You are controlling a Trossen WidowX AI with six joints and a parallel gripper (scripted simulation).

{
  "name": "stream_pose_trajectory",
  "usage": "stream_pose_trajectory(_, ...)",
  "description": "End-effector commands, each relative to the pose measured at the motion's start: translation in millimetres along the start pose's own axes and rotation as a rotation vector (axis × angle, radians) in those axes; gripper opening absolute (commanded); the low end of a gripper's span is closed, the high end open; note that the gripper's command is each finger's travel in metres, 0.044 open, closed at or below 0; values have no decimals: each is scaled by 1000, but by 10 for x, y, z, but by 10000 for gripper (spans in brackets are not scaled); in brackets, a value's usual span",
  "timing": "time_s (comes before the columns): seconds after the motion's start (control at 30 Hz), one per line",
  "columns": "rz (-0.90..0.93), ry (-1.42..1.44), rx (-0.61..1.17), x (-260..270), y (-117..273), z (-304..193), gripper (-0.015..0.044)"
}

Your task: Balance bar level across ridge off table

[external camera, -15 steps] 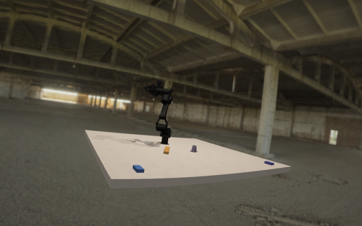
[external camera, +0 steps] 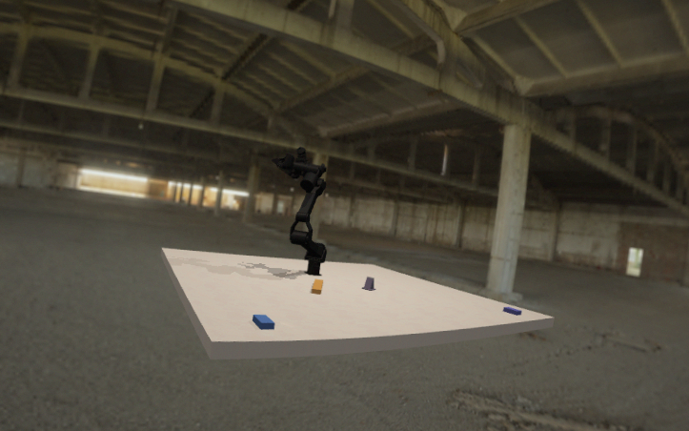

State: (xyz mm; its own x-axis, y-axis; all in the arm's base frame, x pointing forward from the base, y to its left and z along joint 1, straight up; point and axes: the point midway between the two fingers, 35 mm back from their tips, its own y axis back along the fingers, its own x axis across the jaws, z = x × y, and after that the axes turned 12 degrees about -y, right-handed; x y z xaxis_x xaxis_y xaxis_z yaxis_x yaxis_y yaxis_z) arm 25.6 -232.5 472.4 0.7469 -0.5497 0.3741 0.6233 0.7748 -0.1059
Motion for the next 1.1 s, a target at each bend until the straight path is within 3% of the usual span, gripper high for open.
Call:
stream_pose_trajectory(0.0,-25,-11,-57,-169,-81,230,315)
stream_pose_trajectory(0.33,-15,-91,-211,-414,-134,714,315)
stream_pose_trajectory(1.07,-265,-129,-593,-1416,163,1768,315)
